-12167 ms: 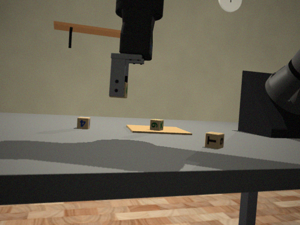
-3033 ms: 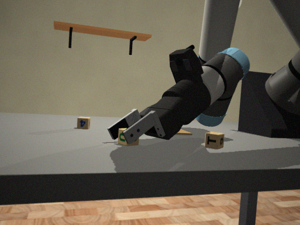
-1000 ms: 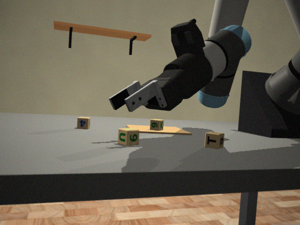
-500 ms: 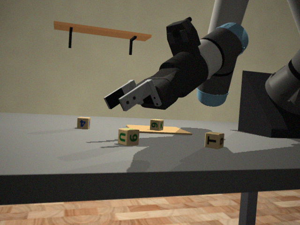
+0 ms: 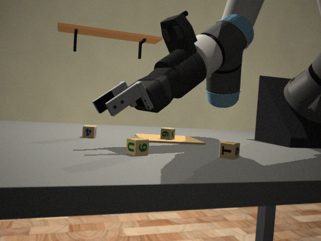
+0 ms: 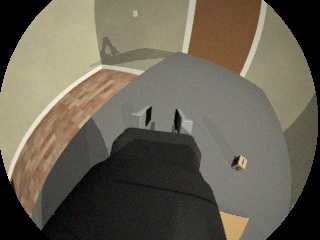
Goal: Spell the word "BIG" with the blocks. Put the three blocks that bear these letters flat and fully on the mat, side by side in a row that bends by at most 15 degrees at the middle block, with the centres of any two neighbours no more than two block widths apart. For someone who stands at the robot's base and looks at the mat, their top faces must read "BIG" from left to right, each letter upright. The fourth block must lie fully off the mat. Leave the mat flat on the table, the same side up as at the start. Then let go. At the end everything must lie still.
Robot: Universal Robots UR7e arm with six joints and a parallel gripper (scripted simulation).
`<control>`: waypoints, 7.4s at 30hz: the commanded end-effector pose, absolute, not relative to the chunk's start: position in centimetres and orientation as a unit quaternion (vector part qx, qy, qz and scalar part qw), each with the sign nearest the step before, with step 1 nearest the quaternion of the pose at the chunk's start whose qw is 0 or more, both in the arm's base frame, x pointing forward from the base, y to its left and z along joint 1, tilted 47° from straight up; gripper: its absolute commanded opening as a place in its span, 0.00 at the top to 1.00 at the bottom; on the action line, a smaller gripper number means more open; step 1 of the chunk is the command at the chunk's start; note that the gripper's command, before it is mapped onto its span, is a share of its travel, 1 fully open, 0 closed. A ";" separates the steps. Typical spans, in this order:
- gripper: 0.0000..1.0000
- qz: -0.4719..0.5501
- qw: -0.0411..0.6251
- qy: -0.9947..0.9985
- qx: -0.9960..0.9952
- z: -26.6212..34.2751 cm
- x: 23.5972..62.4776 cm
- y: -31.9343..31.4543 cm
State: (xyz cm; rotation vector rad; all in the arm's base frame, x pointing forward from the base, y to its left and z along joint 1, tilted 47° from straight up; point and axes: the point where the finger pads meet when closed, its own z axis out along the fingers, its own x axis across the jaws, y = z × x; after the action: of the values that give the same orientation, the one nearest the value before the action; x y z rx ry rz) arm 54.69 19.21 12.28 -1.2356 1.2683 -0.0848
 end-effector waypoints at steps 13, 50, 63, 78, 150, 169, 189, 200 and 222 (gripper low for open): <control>0.21 -0.025 0.569 0.580 -0.583 10.2 59.8 17.3; 0.21 0.105 0.391 0.558 -0.724 9.9 60.3 16.3; 0.21 0.160 0.356 0.527 -0.755 12.3 56.7 17.2; 0.21 0.207 0.337 0.496 -0.773 14.9 53.1 18.1; 0.00 0.224 0.332 0.478 -0.782 15.5 50.6 18.4; 0.00 0.226 0.331 0.478 -0.782 15.1 50.4 18.8; 0.00 0.226 0.331 0.478 -0.781 13.5 50.3 20.5; 0.00 0.226 0.331 0.478 -0.781 12.6 50.3 21.5; 0.00 0.225 0.331 0.478 -0.782 11.9 50.3 22.3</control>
State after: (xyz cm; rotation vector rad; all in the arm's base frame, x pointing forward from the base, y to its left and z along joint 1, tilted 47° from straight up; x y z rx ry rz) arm 50.36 22.15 11.96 -2.0442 1.2493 0.5851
